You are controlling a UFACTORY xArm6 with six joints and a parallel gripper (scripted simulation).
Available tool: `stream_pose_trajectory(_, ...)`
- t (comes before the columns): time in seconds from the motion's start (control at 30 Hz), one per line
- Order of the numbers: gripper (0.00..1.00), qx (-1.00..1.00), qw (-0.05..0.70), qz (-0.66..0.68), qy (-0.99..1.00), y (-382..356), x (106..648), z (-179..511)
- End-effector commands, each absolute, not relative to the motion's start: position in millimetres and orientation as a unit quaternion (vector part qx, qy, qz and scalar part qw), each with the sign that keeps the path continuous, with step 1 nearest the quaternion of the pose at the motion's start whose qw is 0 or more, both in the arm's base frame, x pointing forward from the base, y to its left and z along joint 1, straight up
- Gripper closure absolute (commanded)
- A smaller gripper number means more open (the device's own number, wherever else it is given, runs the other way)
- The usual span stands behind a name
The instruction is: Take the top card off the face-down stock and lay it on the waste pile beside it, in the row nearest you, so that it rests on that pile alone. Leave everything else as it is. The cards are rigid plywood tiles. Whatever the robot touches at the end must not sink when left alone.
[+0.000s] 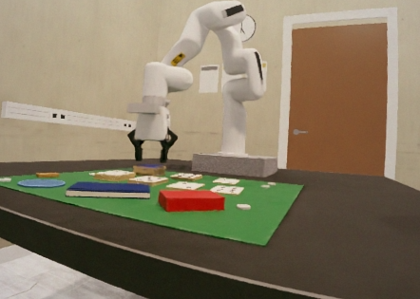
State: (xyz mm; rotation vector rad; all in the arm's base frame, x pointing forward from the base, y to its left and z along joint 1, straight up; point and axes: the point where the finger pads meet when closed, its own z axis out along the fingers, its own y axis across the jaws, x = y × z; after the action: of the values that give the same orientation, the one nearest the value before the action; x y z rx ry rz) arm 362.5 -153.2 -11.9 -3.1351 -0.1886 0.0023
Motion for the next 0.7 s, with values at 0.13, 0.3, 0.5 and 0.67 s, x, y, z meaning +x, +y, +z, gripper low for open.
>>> stream_pose_trajectory(0.13, 0.13, -0.998, 0.000, -0.001, -0.060, -153.8, 363.9, -11.0)
stream_pose_trajectory(0.3, 0.13, -0.998, 0.000, -0.001, -0.060, -153.9, 364.1, -12.0)
stream_pose_trajectory(0.5, 0.13, -0.998, 0.000, -0.001, -0.060, -154.1, 364.5, -14.6)
stream_pose_trajectory(0.67, 0.13, -0.998, 0.000, -0.001, -0.060, -154.3, 365.0, -17.6)
